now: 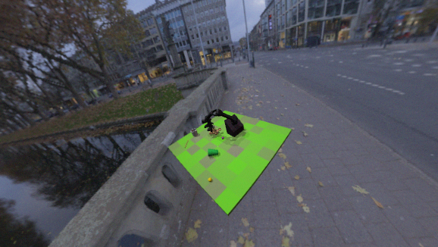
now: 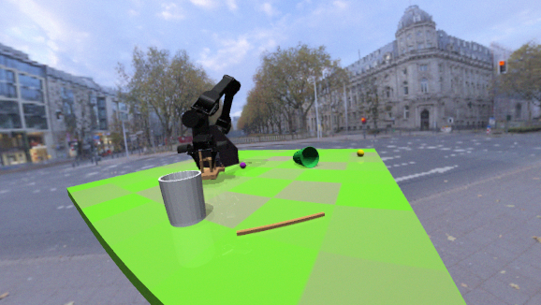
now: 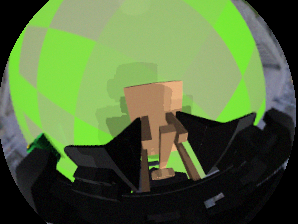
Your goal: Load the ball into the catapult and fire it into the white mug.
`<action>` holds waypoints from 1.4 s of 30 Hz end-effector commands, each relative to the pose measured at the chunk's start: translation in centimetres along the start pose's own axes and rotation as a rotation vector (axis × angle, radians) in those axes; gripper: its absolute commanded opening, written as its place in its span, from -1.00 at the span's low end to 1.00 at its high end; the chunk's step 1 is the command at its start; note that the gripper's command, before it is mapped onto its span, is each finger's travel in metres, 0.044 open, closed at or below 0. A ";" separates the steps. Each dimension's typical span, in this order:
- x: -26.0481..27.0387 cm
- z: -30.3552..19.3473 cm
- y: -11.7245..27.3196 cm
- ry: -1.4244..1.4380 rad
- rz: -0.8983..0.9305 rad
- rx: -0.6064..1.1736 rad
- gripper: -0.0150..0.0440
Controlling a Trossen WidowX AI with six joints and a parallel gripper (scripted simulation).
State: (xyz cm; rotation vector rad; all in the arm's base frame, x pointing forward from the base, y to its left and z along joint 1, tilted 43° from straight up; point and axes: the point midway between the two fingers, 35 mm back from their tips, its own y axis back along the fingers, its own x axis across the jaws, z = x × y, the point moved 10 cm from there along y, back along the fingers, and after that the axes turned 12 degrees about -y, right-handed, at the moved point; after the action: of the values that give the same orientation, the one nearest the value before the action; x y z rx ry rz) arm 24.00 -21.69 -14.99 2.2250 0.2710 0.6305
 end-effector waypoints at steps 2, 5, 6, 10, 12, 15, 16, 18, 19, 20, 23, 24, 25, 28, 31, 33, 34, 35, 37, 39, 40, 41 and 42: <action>0.1 0.0 -0.7 -0.004 0.008 -0.005 -0.49; 0.1 0.0 -1.2 -0.004 0.008 -0.005 -0.49; 0.1 0.0 -1.3 -0.004 0.008 -0.005 -0.49; 0.1 0.0 -2.0 -0.004 0.009 -0.004 -0.49; 0.0 0.0 -1.6 0.000 0.001 0.001 -0.49; 0.0 0.0 -1.6 0.000 0.001 0.001 -0.49; 0.0 0.0 -1.6 0.000 0.001 0.001 -0.49; 0.0 0.0 -1.6 0.000 0.001 0.001 -0.31; 0.0 0.0 -1.6 0.000 0.001 0.001 -0.22; 0.0 0.0 -1.6 0.000 0.001 0.001 -0.14; 0.0 0.0 -1.6 0.000 0.001 0.001 0.13; 0.0 0.0 -1.6 0.000 0.001 0.001 0.22; 0.0 0.0 -1.6 0.000 0.001 0.001 0.31; 0.0 0.0 -1.6 0.000 0.001 0.001 0.58; 0.0 0.0 -1.4 0.000 0.001 0.001 0.84; 0.1 0.2 0.7 -0.002 0.000 0.000 1.00; 0.1 0.2 2.4 -0.002 -0.001 -0.001 1.00; 0.0 0.1 4.2 -0.003 -0.001 -0.001 1.00; -0.1 -0.1 7.3 -0.004 -0.002 0.000 1.00; -0.2 -0.3 8.4 -0.004 -0.002 0.001 1.00; -0.2 -0.3 8.4 -0.004 -0.002 0.001 1.00; -0.2 -0.3 8.4 -0.004 -0.002 0.001 1.00; -0.2 0.0 6.6 -0.010 0.006 -0.004 1.00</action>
State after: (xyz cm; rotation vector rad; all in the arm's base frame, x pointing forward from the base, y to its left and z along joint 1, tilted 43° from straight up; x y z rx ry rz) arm 23.80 -26.66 -9.60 2.2122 0.2514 0.6271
